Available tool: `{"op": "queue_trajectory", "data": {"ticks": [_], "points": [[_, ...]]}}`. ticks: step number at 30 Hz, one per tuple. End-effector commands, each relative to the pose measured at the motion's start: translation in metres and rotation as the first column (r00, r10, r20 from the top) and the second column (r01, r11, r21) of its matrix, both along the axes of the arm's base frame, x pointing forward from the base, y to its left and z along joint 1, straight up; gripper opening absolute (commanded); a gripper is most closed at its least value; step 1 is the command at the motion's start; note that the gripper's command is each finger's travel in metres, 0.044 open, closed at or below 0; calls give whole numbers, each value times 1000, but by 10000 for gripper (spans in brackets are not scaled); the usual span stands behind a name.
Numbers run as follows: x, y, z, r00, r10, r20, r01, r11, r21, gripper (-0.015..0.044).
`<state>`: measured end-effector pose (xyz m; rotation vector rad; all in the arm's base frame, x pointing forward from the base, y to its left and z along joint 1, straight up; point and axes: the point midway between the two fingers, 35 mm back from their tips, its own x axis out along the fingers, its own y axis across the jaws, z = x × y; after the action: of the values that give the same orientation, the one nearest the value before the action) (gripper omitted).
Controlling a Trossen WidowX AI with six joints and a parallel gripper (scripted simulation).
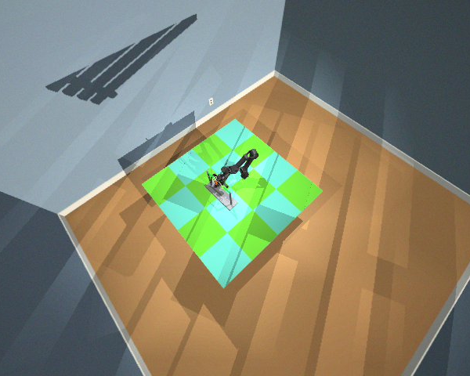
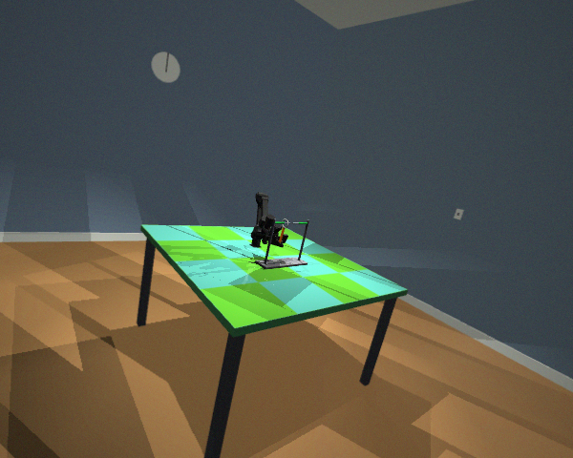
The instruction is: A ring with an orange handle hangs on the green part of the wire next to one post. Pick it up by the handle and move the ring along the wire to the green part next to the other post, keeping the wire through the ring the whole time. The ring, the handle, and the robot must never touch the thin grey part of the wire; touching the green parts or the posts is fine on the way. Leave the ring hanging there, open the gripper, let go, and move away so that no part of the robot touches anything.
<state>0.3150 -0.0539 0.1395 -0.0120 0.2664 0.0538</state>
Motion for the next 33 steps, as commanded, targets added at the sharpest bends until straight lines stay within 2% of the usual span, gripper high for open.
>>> {"op": "queue_trajectory", "data": {"ticks": [1,33], "points": [[1,3,5,1000,3,9,-3,1000,-14,-150],[-2,22,3,995,100,8,-99,990,-99,-150]]}}
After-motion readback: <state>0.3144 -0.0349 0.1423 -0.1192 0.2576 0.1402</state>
